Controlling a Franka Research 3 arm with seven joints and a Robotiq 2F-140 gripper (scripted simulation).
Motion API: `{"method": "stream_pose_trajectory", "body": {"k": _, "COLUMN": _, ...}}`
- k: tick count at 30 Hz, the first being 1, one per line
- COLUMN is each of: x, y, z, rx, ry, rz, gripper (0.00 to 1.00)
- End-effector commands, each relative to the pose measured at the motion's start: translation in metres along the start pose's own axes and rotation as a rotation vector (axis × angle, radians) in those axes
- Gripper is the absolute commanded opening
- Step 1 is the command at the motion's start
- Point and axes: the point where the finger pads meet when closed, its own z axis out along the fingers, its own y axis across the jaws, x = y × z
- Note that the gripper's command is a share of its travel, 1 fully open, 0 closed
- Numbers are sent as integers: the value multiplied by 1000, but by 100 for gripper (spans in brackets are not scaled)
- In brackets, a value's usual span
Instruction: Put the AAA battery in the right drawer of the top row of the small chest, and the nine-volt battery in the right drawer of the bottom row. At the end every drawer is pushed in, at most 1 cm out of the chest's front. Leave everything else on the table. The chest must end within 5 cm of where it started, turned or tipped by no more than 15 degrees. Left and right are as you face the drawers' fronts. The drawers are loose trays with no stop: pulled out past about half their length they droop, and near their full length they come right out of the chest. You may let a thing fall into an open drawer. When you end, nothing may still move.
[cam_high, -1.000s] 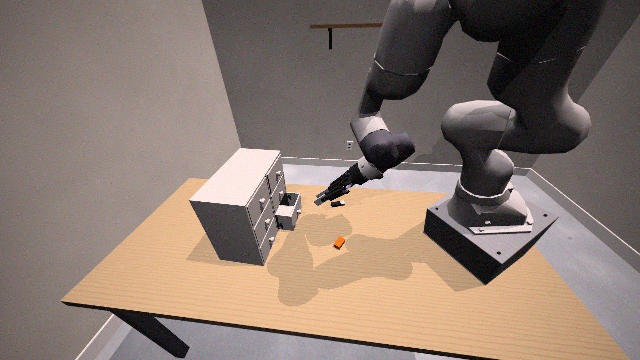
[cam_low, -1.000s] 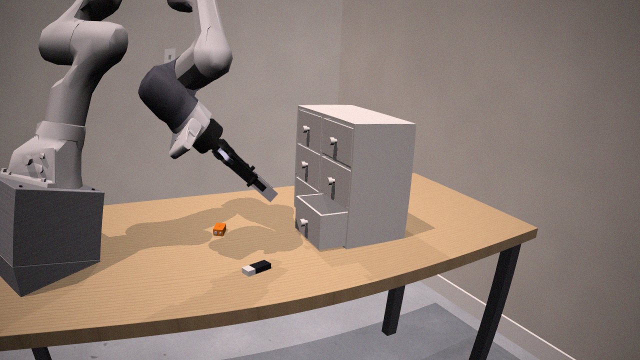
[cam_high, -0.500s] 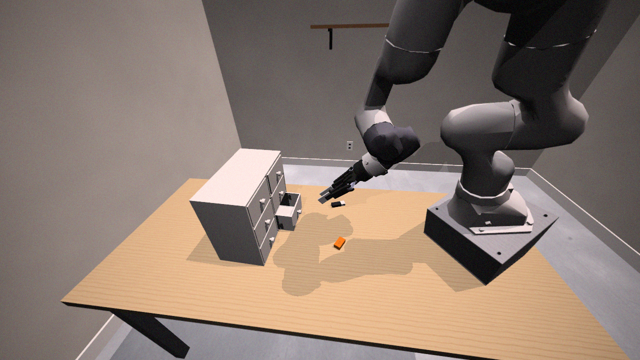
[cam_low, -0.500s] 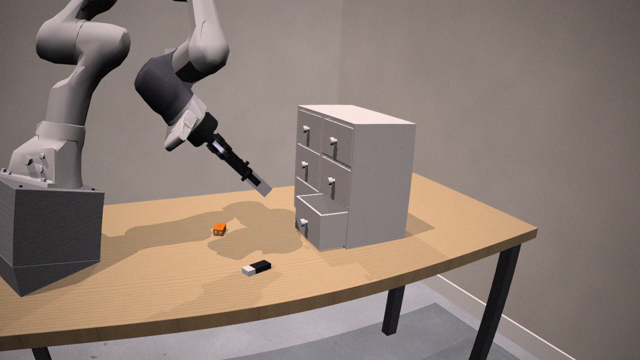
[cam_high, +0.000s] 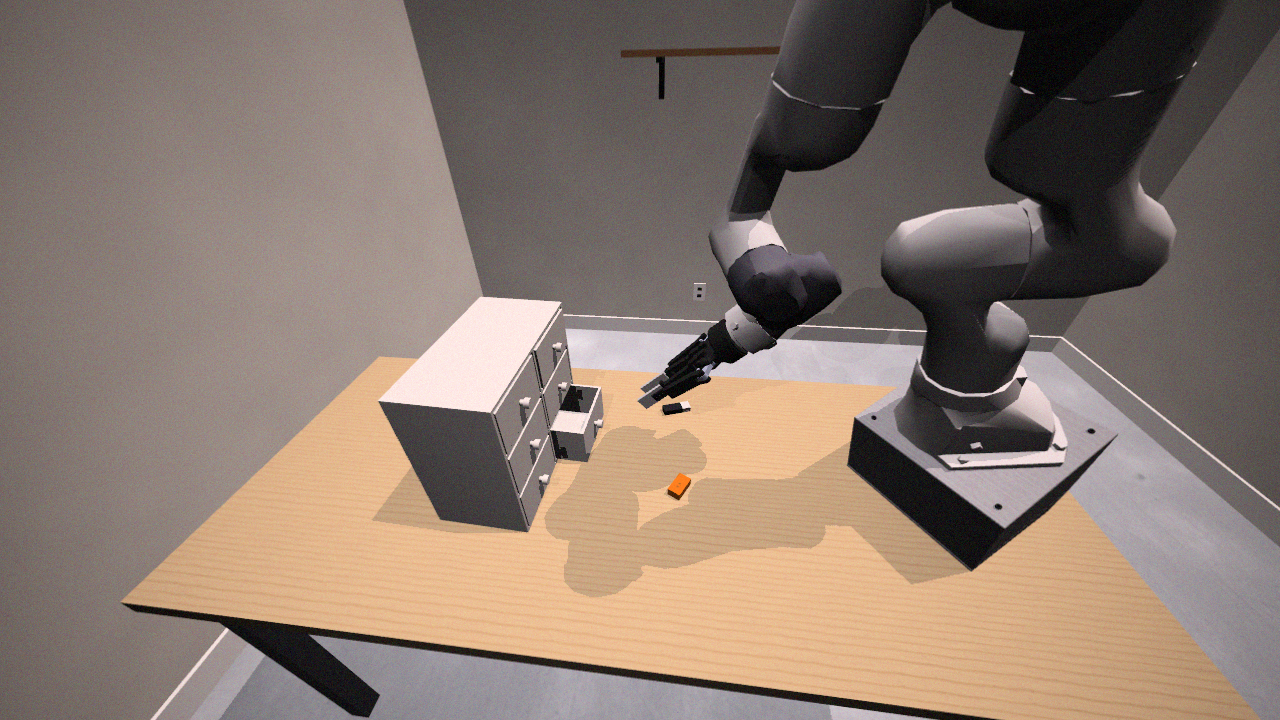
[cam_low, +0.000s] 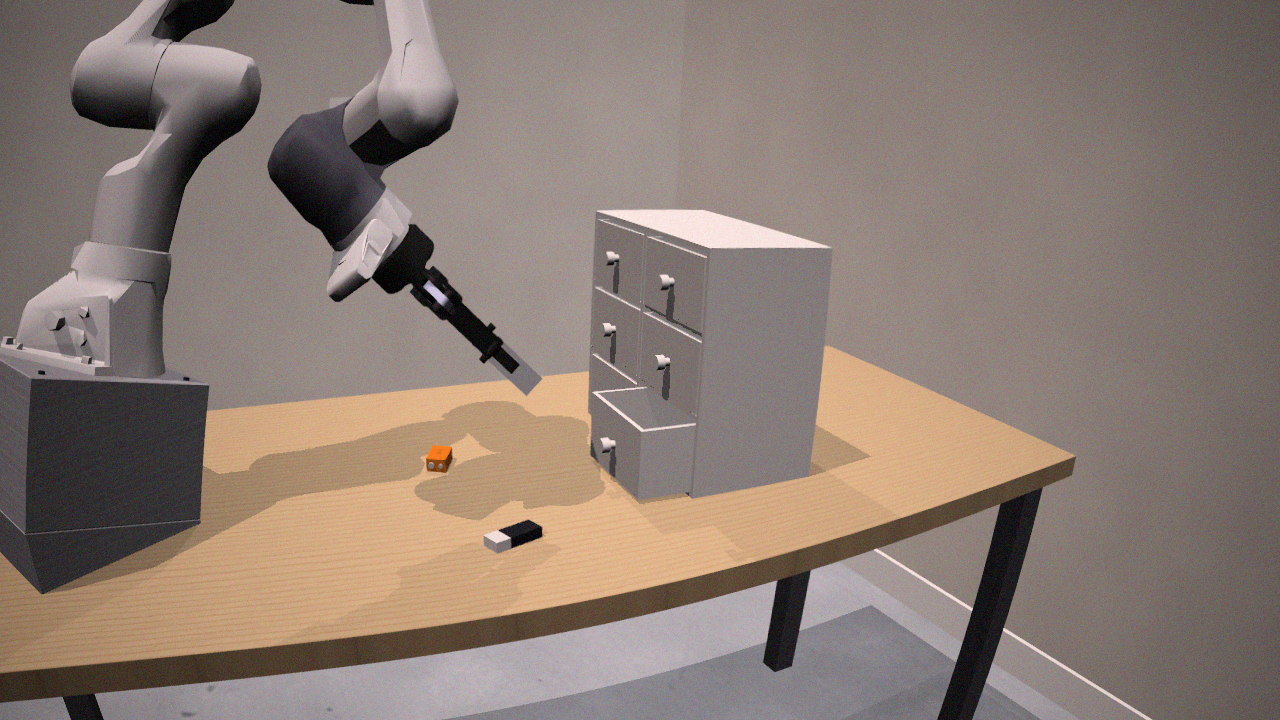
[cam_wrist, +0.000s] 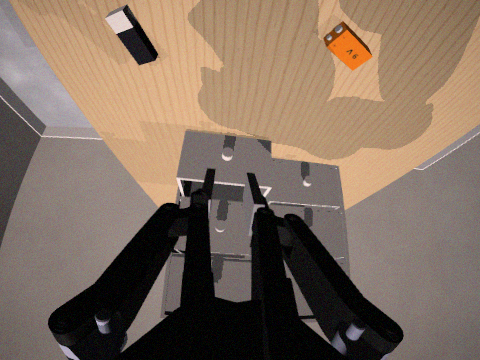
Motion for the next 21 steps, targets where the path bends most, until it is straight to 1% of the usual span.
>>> {"method": "stream_pose_trajectory", "body": {"k": 1, "x": 2, "y": -1, "z": -1, "rx": 0, "ry": 5, "rz": -8, "gripper": 20}}
{"method": "stream_pose_trajectory", "body": {"k": 15, "x": 5, "y": -1, "z": -5, "rx": -1, "ry": 33, "rz": -8, "gripper": 20}}
{"method": "stream_pose_trajectory", "body": {"k": 21, "x": 2, "y": -1, "z": -9, "rx": 0, "ry": 51, "rz": -8, "gripper": 20}}
